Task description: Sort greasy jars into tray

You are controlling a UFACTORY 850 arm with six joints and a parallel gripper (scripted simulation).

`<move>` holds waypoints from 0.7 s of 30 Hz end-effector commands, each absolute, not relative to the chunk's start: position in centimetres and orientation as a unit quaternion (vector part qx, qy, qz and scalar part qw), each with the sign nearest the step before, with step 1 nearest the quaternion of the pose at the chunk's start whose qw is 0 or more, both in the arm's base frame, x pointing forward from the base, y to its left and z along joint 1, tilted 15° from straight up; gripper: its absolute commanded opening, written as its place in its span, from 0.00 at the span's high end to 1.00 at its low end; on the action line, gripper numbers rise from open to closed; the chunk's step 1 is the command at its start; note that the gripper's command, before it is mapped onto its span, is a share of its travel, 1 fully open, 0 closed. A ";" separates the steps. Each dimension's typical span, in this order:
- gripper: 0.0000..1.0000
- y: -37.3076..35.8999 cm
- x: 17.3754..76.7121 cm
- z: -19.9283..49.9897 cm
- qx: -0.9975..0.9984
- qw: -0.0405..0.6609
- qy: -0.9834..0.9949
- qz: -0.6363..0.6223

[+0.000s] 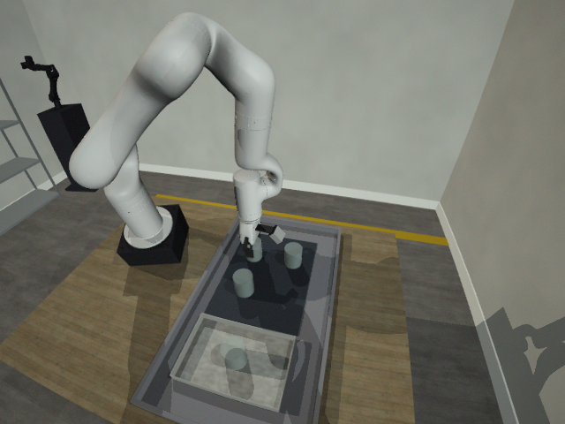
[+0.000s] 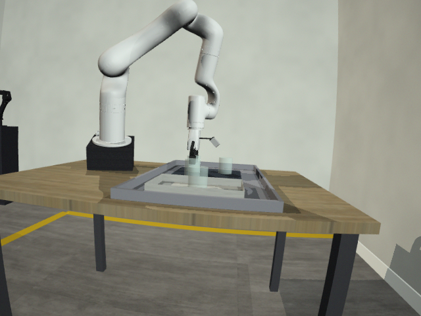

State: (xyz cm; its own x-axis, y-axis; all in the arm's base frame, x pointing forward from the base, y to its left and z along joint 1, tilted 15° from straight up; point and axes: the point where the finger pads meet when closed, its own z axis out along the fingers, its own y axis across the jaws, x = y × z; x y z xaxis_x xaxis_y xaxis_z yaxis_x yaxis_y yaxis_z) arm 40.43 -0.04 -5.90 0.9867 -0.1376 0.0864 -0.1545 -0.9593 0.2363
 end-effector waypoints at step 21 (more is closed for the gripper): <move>0.17 0.0 40.5 -5.9 0.989 0.122 -0.074 0.035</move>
State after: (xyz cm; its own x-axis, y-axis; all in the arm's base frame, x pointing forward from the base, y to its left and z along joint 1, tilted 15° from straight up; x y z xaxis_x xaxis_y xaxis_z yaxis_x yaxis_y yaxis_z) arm 40.43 -0.04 -5.90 0.9867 -0.1376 0.0864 -0.1545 -0.9593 0.2363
